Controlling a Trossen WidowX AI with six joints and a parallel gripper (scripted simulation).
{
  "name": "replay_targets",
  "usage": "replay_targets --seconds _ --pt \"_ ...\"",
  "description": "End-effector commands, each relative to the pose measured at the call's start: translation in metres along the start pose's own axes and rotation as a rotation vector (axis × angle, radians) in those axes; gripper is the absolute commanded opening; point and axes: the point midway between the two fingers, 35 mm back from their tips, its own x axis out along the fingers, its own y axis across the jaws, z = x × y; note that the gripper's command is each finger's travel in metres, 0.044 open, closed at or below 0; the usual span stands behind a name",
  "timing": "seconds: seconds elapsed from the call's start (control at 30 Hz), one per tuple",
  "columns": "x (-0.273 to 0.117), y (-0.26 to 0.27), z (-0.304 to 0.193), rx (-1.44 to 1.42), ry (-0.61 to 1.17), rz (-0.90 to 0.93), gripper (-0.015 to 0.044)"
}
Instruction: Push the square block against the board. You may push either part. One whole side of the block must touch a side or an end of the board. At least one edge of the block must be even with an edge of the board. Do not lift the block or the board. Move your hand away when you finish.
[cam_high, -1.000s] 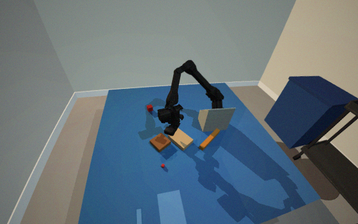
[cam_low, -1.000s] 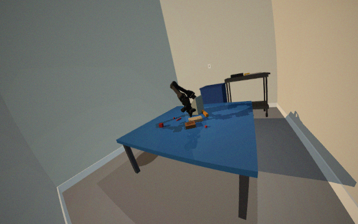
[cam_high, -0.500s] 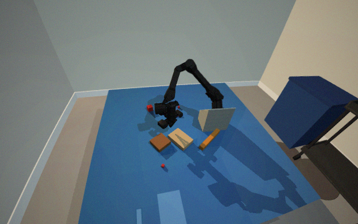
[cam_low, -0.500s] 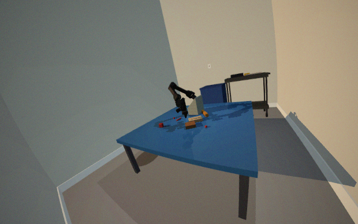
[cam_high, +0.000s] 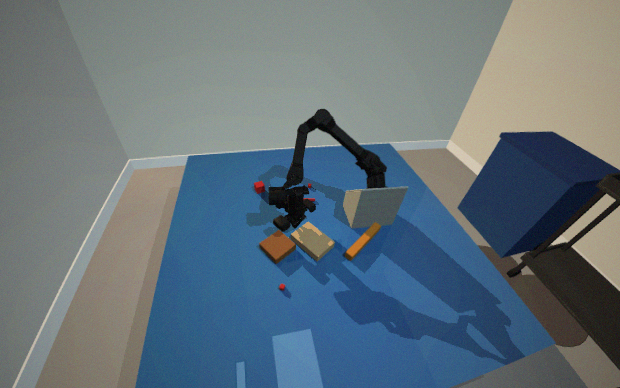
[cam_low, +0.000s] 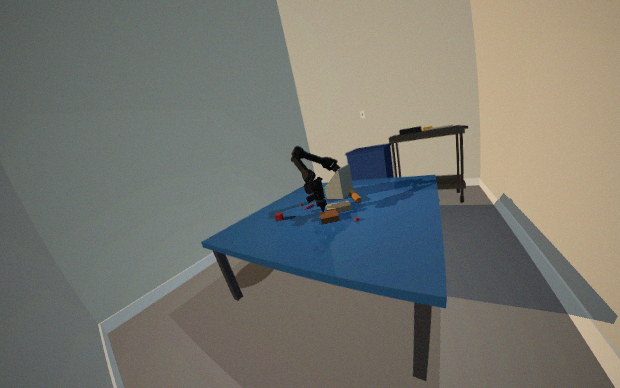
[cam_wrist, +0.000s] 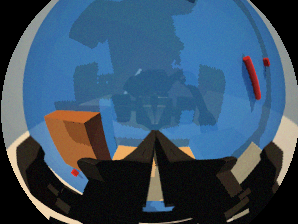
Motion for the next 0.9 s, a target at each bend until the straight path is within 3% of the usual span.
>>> replay_targets --seconds 0.0,0.87 --pt "0.001 0.0 -0.004 -0.009 -0.001 -0.003 0.0" --pt "0.001 0.001 -0.023 -0.009 0.0 -0.002 0.0"
